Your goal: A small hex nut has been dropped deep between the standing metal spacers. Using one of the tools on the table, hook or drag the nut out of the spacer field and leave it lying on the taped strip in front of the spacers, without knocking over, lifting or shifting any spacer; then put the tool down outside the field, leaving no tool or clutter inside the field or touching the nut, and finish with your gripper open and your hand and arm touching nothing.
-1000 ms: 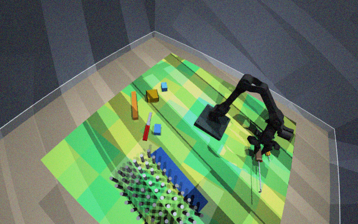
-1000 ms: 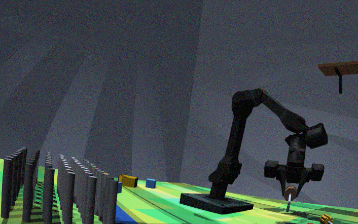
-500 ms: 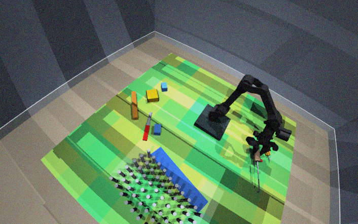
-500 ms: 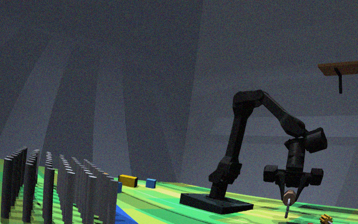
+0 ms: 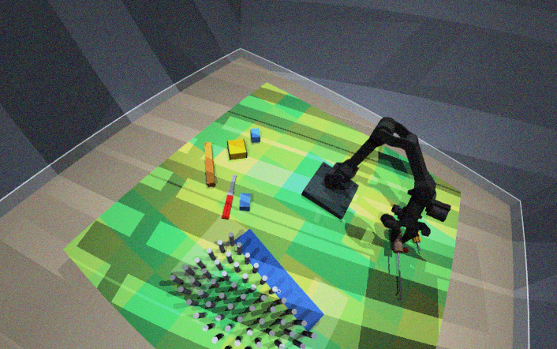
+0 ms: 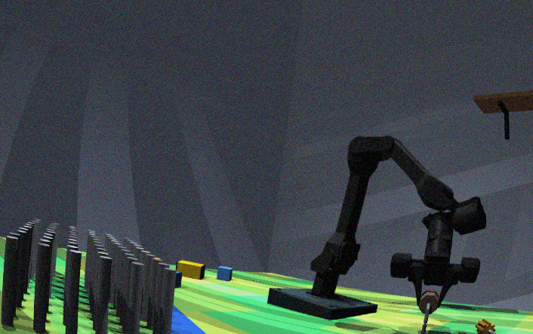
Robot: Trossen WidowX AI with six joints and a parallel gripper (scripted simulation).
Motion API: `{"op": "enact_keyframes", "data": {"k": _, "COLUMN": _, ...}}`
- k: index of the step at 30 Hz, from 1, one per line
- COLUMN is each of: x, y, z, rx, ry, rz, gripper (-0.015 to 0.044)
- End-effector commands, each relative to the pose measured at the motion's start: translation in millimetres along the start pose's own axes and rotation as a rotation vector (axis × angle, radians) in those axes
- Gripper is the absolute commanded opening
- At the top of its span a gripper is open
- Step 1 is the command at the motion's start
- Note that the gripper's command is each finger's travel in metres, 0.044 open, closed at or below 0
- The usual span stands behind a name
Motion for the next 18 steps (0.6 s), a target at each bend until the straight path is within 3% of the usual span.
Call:
{"op": "enact_keyframes", "data": {"k": 1, "x": -3, "y": 1, "z": 0, "rx": -0.005, "ry": 0.004, "rz": 0.009, "gripper": 0.0}}
{"op": "enact_keyframes", "data": {"k": 18, "x": -15, "y": 10, "z": 0, "rx": -0.005, "ry": 0.004, "rz": 0.009, "gripper": 0.0}}
Point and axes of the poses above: the point midway between the two fingers, 35 mm back from their tips, its own x axis back along the fingers, its own z axis across the jaws, y = z × x, the point moved 4 cm from there along x, back along the fingers, and after that the axes turned 13 degrees about x, right-handed, at the moved point
